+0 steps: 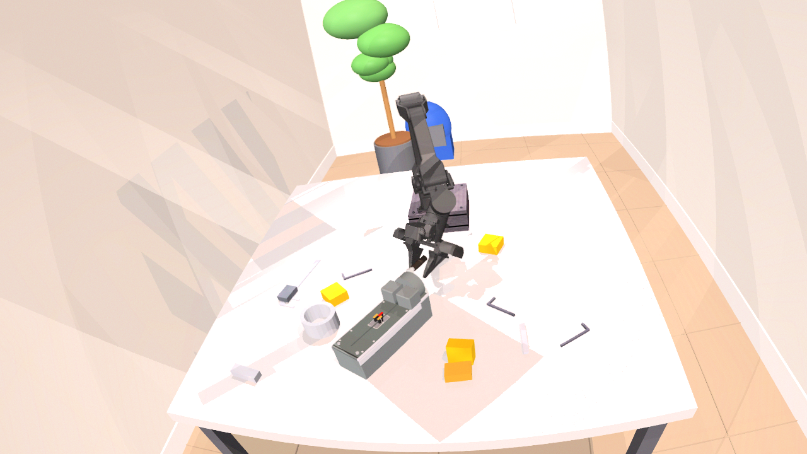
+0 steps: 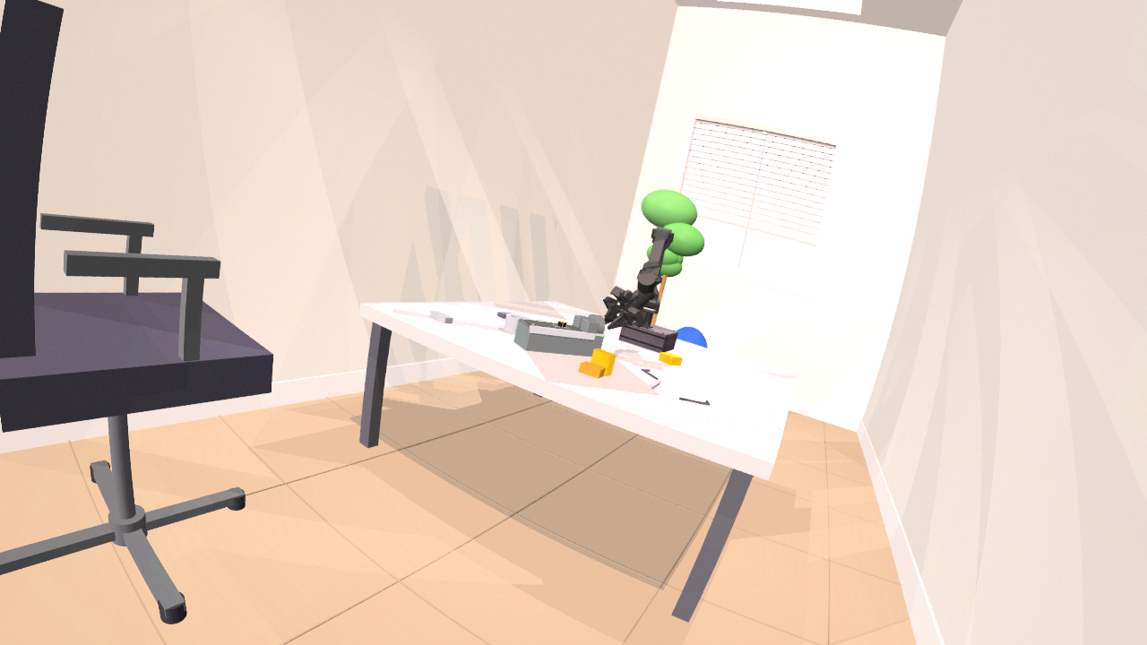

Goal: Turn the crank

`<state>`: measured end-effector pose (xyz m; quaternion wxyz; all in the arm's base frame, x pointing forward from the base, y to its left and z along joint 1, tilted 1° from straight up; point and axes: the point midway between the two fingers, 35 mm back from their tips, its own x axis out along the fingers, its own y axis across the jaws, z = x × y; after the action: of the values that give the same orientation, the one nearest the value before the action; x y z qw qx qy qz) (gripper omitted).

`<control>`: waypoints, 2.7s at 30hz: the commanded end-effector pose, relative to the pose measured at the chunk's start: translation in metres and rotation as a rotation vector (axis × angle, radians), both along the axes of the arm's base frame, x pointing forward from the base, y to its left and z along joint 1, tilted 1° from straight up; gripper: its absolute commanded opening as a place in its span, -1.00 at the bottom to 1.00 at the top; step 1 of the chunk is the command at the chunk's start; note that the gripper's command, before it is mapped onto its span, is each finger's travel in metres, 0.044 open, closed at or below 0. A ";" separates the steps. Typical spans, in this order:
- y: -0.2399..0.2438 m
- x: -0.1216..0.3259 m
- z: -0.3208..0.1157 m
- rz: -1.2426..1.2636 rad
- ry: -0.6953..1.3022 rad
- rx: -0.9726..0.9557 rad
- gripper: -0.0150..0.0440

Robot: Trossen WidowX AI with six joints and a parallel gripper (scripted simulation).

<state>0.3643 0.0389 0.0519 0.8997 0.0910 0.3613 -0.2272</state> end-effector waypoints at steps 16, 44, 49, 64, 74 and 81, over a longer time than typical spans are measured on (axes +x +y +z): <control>0.000 -0.001 0.046 0.000 -0.001 0.000 1.00; -0.042 0.059 0.112 0.151 0.064 0.053 1.00; -0.060 0.082 0.115 0.254 0.068 0.064 1.00; -0.077 0.103 0.071 0.376 0.065 0.059 1.00; -0.077 0.103 0.070 0.376 0.065 0.059 1.00; -0.077 0.103 0.070 0.376 0.065 0.059 1.00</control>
<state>0.4671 -0.0389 0.1213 0.9104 0.0410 0.4086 -0.0502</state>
